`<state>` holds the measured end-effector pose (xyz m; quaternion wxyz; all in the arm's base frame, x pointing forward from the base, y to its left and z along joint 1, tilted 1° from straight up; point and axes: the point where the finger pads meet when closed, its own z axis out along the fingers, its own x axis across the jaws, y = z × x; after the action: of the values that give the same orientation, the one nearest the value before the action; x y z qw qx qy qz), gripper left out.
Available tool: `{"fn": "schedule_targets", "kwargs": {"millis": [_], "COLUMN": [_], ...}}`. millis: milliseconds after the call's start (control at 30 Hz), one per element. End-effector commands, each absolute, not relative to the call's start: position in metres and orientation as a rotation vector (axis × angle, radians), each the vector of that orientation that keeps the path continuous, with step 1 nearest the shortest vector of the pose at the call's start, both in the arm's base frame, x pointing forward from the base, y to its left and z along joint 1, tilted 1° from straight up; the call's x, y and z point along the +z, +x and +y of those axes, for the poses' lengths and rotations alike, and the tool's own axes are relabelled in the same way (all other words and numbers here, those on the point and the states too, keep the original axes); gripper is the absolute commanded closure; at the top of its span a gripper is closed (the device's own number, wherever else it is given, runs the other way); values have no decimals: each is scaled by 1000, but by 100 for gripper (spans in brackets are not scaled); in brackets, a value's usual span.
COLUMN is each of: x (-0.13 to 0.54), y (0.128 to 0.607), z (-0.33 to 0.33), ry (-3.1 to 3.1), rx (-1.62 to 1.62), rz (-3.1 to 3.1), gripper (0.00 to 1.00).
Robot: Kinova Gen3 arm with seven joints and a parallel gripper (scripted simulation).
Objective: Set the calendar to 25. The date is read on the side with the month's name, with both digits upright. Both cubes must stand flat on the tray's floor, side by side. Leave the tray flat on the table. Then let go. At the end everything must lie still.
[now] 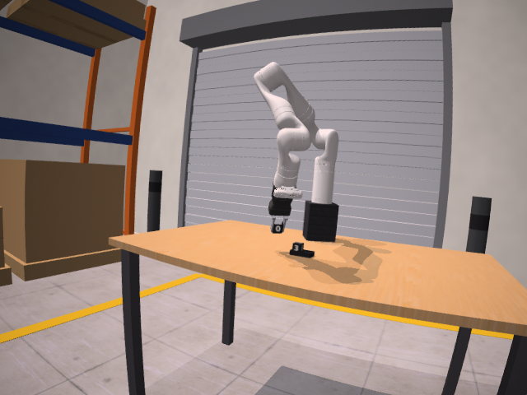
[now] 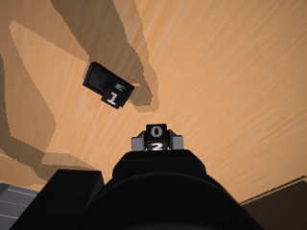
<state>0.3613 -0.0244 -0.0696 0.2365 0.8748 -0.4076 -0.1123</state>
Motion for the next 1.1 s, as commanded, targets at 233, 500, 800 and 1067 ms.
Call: {"fn": "schedule_targets", "kwargs": {"millis": [233, 500, 800, 1067], "x": [-63, -63, -65, -64], "y": [361, 362, 363, 362], "z": [-30, -31, -34, -35], "ry": [2419, 2430, 2484, 2575], "rx": [-287, -277, -237, -179], "rz": [-1143, -1149, -1176, -1218], "gripper": [40, 40, 40, 40]}}
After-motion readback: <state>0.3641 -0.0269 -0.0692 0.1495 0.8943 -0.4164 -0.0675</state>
